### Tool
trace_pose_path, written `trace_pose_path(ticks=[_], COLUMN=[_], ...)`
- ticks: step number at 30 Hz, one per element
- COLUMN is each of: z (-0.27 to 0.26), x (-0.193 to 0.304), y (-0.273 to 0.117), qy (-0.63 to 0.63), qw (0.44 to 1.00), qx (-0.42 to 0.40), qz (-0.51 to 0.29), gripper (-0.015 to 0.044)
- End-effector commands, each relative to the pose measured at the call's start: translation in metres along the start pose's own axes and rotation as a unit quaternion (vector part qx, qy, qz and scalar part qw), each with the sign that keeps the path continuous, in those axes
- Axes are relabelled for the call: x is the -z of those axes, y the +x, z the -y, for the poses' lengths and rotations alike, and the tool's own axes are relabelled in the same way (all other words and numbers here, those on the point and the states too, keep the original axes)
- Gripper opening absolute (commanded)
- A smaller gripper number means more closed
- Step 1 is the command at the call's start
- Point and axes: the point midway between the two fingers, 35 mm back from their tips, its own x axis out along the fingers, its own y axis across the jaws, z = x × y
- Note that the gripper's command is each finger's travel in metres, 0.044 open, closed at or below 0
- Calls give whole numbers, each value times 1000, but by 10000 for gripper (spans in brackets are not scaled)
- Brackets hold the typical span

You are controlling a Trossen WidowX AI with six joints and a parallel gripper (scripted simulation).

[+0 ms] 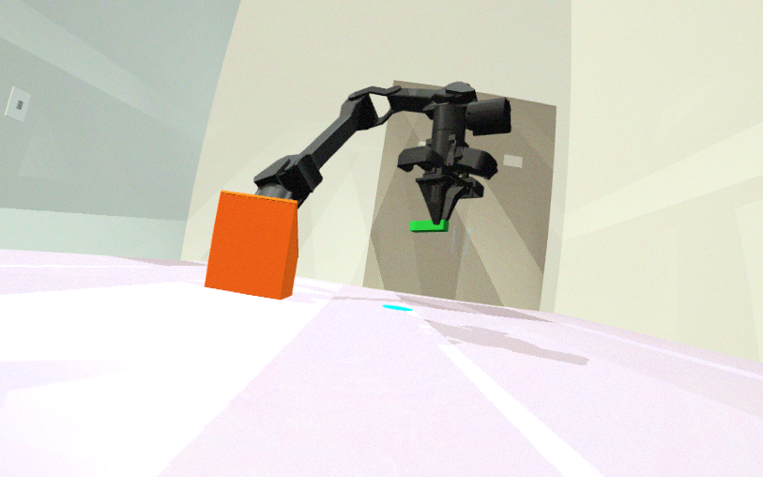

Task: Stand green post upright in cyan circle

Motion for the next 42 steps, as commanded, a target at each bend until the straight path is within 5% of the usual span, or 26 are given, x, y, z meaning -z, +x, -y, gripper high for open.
trace_pose_path(ticks=[1,42], z=[-10,-74], x=[12,116], y=[0,-1], qy=[-20,-144], qw=[1000,989], qx=[-3,-23], qz=[-3,-25], gripper=[23,23])
